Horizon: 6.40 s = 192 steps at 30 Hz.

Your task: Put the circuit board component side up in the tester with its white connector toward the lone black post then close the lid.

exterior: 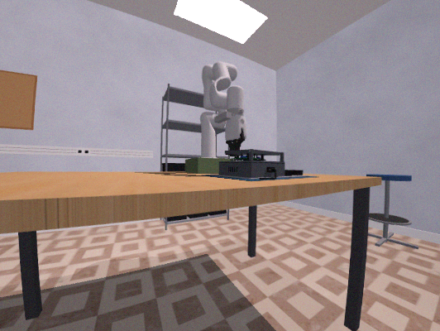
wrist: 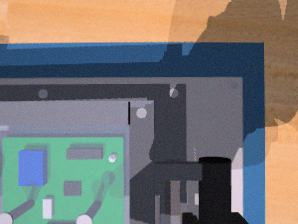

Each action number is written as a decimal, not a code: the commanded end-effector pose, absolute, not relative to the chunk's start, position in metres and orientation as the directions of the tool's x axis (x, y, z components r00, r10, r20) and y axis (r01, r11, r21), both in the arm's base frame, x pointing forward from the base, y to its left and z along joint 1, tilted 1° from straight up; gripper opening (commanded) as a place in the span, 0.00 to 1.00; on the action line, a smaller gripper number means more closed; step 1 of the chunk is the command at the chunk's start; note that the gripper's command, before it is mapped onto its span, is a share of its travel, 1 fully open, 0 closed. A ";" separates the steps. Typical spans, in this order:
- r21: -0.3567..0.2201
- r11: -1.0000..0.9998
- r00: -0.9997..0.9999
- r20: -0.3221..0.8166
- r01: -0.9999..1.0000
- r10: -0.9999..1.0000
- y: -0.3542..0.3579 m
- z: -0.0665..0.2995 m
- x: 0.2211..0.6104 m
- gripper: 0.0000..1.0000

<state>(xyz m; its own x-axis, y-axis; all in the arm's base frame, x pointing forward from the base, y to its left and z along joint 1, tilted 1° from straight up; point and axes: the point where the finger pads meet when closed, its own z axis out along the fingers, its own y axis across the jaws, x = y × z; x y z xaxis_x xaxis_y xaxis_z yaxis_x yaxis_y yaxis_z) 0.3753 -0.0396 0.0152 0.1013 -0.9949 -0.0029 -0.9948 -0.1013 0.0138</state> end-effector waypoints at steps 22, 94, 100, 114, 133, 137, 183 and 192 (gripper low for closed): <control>0.011 -0.101 0.101 -0.002 -0.995 -0.995 -0.040 0.012 0.376 0.00; 0.011 -0.101 0.101 -0.002 -0.995 -0.995 -0.040 0.006 0.376 0.24; 0.011 -0.101 0.101 -0.002 -0.995 -0.995 -0.040 0.006 0.376 0.24; 0.011 -0.101 0.101 -0.002 -0.995 -0.995 -0.040 0.013 0.376 0.24; 0.011 -0.101 0.101 -0.002 -0.995 -0.995 -0.040 0.044 0.377 0.24; 0.011 -0.101 0.101 -0.002 -0.995 -0.995 -0.040 0.048 0.377 0.24; 0.011 -0.101 0.101 -0.002 -0.995 -0.995 -0.040 0.056 0.377 0.00; 0.011 -0.101 0.101 -0.002 -0.995 -0.995 -0.040 0.056 0.377 0.00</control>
